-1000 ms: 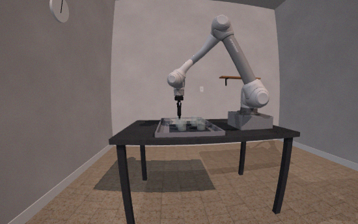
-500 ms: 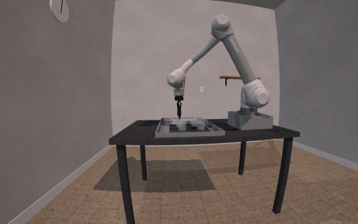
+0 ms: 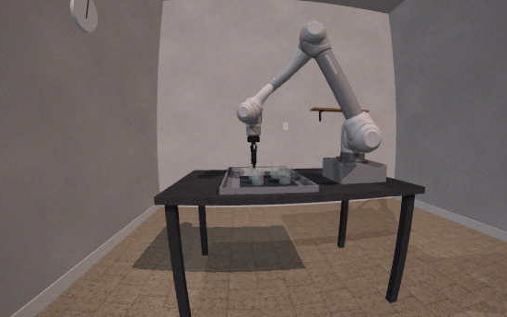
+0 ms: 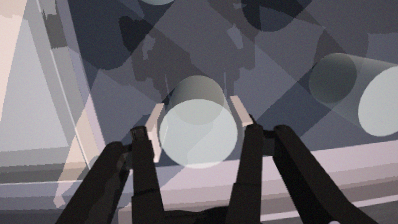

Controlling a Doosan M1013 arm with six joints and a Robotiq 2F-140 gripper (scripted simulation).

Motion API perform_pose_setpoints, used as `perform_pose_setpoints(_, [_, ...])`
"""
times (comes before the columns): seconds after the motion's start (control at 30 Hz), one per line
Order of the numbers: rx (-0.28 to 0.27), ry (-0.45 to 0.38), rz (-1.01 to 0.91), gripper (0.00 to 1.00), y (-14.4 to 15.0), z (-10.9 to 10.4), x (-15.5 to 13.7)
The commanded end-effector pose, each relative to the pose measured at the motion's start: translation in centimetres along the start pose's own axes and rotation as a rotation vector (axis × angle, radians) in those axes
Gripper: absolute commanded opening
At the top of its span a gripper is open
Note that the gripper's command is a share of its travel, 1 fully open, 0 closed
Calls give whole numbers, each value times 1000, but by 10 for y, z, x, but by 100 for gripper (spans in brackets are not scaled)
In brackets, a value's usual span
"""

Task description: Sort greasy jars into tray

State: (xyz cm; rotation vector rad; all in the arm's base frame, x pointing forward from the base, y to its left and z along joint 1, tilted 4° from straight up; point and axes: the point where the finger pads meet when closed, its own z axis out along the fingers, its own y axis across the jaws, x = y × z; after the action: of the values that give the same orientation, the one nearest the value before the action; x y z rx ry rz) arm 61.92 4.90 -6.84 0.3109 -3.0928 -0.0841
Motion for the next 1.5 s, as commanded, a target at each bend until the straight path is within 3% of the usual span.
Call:
perform_pose_setpoints(0.0, [0, 0, 0, 45, 0, 0, 0])
perform_pose_setpoints(1.47, [0, 0, 0, 36, 0, 0, 0])
